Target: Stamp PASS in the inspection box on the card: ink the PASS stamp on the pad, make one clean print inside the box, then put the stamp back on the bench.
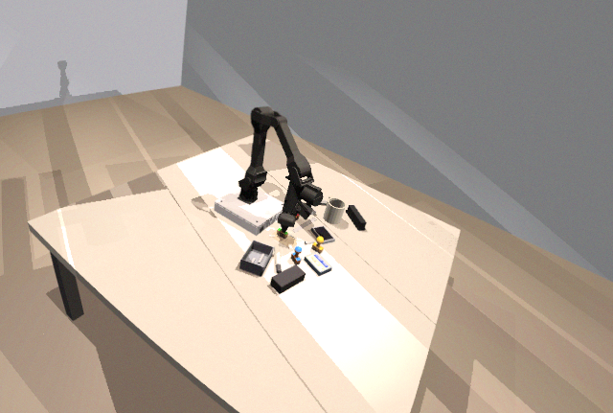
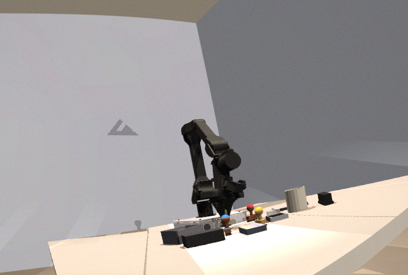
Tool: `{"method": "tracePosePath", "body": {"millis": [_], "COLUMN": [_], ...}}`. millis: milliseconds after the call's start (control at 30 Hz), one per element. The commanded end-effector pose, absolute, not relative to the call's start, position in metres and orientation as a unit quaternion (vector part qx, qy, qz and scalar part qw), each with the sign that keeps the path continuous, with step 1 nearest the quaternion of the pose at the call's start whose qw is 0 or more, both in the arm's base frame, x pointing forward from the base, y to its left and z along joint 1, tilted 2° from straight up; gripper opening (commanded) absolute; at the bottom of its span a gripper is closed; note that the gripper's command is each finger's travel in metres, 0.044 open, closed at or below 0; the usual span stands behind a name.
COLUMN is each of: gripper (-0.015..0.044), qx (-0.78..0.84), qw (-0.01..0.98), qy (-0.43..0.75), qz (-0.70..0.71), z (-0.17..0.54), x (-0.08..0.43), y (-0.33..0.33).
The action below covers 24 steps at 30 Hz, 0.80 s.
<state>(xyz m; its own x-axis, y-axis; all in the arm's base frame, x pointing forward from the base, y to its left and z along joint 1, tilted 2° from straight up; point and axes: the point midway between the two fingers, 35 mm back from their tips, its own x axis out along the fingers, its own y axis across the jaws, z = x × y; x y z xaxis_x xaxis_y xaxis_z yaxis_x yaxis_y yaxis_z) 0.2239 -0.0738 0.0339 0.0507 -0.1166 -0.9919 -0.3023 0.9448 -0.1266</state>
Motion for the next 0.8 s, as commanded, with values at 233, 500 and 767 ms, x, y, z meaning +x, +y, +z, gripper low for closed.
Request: {"method": "tracePosePath", "body": {"millis": [233, 500, 767], "gripper": [0.0, 0.0, 0.0], "qx": [-0.153, -0.153, -0.152], "qw": [0.708, 0.708, 0.709], "qy": [0.686, 0.686, 0.685], "qz": [0.069, 0.069, 0.068], "z": [0.0258, 0.0249, 0.023], "x": [0.2224, 0.2223, 0.2223], "y": [-0.0725, -0.0724, -0.0724]}}
